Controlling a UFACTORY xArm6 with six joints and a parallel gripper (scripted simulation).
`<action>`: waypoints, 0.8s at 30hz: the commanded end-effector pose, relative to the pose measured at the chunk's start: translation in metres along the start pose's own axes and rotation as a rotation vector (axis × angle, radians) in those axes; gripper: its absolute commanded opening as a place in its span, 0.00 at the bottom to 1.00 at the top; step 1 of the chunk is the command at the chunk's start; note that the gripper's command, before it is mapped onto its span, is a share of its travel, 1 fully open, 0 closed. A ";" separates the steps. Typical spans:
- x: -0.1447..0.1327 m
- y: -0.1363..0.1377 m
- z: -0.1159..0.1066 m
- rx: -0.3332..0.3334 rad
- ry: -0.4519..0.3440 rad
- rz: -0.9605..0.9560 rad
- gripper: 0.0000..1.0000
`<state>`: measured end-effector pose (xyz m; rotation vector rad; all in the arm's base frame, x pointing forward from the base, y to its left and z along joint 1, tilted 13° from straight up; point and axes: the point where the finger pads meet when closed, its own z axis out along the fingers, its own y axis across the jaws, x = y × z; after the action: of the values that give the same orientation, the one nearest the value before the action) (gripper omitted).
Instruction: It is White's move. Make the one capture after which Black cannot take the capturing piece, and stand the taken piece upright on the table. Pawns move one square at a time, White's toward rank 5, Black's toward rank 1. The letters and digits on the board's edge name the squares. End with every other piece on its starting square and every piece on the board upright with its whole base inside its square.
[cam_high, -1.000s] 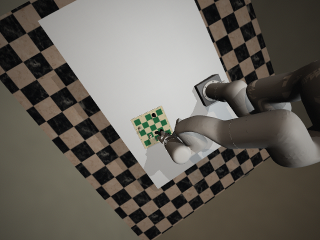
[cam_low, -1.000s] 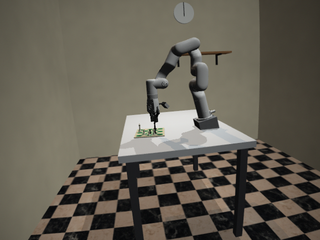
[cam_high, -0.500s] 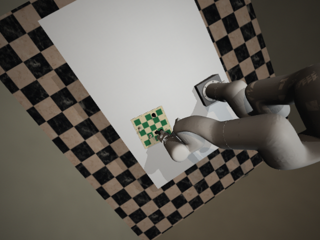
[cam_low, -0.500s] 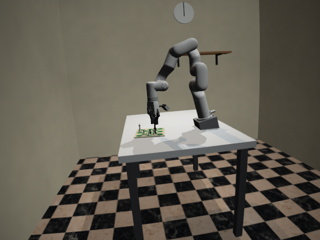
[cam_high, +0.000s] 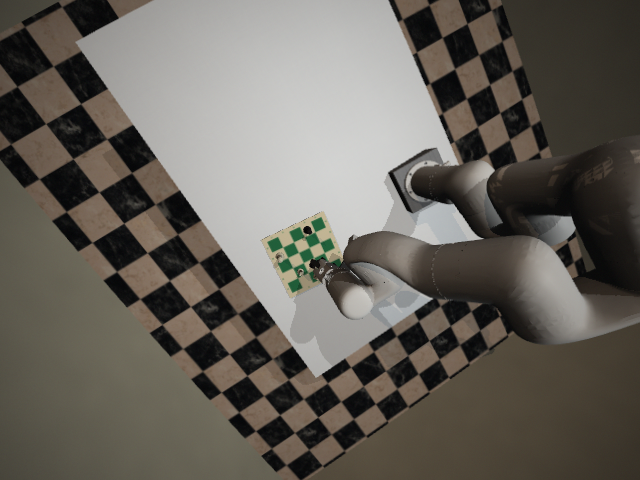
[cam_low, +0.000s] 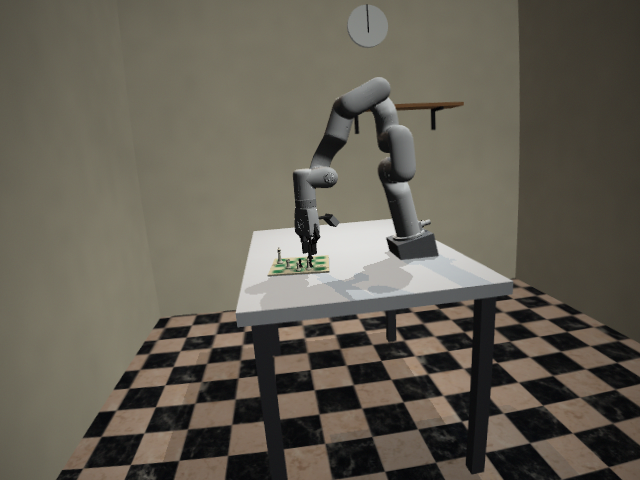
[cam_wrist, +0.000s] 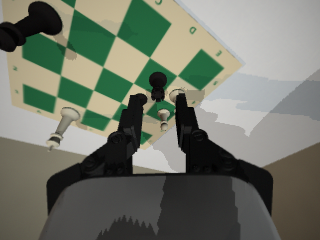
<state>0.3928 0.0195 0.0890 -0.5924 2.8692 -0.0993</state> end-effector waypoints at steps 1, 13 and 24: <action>-0.002 0.000 0.003 0.001 -0.003 0.000 0.37; -0.002 0.000 0.009 0.001 -0.003 0.000 0.37; -0.002 0.000 0.009 0.001 -0.003 0.000 0.37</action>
<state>0.3953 0.0196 0.0790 -0.5923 2.8688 -0.0995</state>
